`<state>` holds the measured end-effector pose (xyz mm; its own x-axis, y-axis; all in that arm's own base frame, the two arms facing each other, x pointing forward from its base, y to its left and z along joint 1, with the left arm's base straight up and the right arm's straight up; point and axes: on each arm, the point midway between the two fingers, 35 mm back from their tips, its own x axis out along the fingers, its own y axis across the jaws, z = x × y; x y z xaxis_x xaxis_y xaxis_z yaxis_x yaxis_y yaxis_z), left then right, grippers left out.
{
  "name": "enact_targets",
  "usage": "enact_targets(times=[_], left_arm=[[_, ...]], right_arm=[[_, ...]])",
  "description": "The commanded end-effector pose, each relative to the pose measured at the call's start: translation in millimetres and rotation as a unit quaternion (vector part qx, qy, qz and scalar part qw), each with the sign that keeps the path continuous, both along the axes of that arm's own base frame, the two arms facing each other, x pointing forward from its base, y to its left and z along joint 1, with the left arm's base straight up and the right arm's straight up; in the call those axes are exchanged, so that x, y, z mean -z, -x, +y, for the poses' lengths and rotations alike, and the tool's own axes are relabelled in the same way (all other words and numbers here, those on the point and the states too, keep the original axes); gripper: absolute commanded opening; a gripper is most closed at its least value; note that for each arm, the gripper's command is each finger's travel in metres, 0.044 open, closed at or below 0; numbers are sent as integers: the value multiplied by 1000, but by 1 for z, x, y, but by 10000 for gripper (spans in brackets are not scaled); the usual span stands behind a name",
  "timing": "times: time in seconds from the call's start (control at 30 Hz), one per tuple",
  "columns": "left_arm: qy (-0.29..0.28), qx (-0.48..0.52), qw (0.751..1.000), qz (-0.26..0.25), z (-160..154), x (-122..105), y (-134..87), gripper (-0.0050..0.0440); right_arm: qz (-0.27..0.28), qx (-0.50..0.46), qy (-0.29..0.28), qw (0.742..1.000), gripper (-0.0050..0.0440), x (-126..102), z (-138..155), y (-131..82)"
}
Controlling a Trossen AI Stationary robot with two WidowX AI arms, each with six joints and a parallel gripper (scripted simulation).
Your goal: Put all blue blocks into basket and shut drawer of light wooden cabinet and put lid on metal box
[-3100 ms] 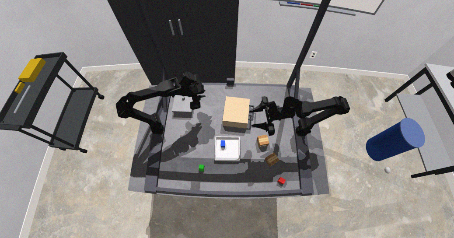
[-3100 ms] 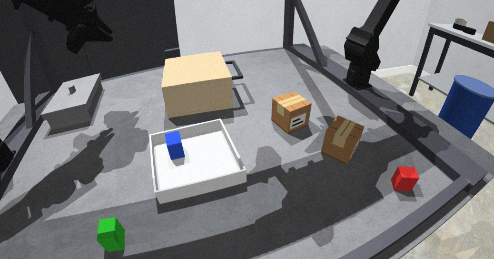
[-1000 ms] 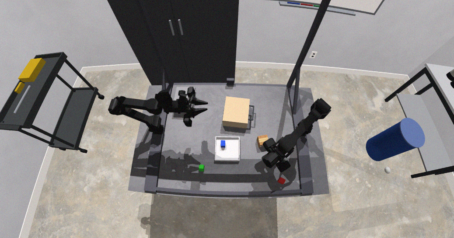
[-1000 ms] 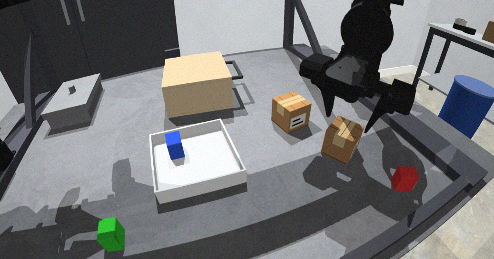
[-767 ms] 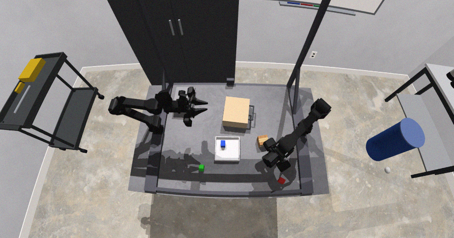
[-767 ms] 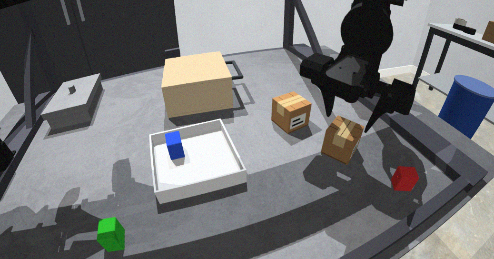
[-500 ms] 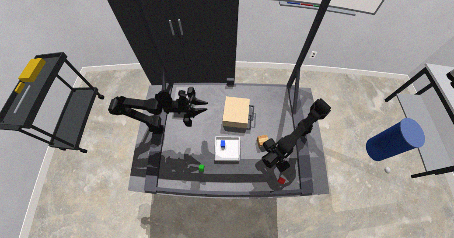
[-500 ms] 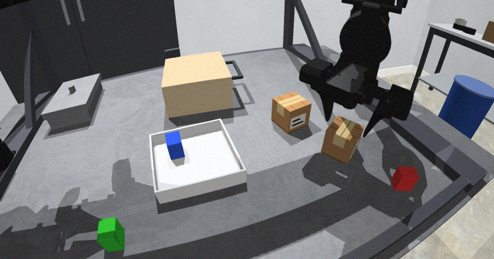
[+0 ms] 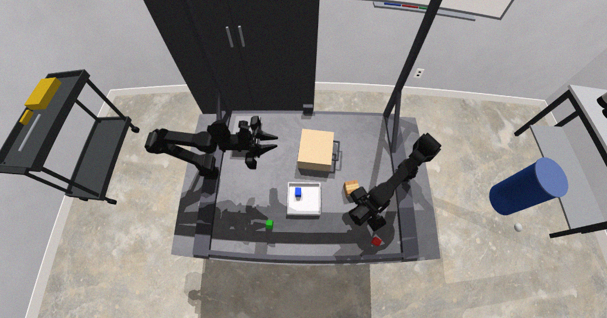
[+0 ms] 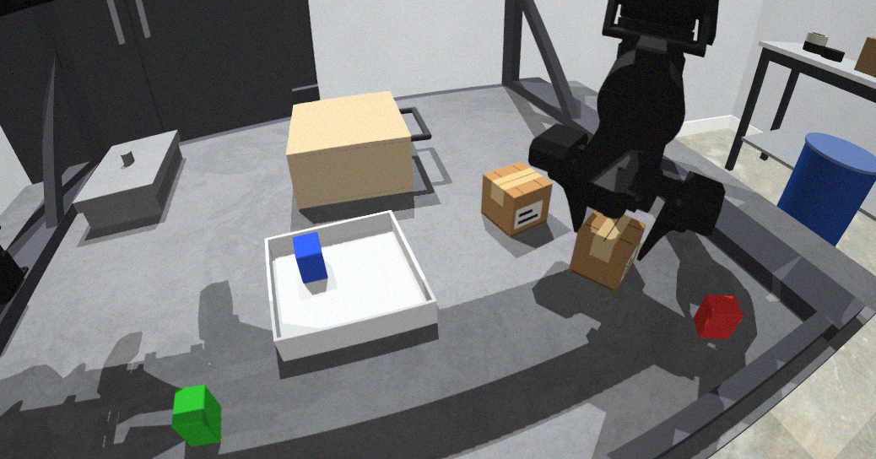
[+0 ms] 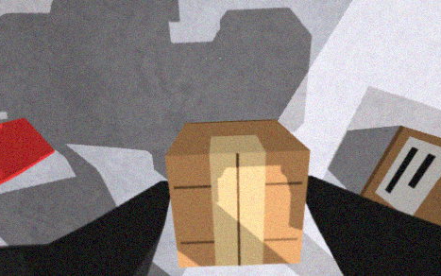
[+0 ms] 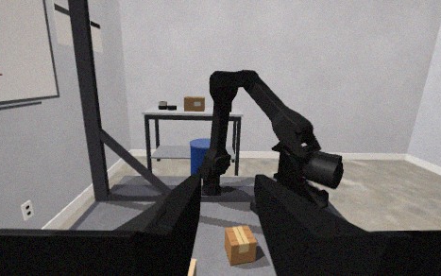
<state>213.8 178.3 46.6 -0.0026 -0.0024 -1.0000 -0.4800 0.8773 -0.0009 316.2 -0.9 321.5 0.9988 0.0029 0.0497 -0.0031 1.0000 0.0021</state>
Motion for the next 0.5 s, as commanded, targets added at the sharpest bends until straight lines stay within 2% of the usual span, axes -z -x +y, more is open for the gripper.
enact_targets(times=[0.0, 0.17, 0.2, 0.33, 0.47], left_arm=[[-7, -4, 1000, -6, 3, 4, -2, 350], [-9, -4, 1000, -9, 4, 2, -3, 350], [-8, -5, 1000, -7, 4, 10, -2, 350], [-6, -5, 1000, -5, 3, 18, -1, 350], [-14, -3, 1000, -15, 7, 6, -6, 350]], right_arm=[[-26, 0, -2, 1000, 136, -21, 0, 5], [-26, 0, -2, 1000, 136, -21, 0, 5], [-26, 0, -2, 1000, 136, -21, 0, 5], [-26, 0, -2, 1000, 136, -21, 0, 5], [-26, 0, -2, 1000, 136, -21, 0, 5]])
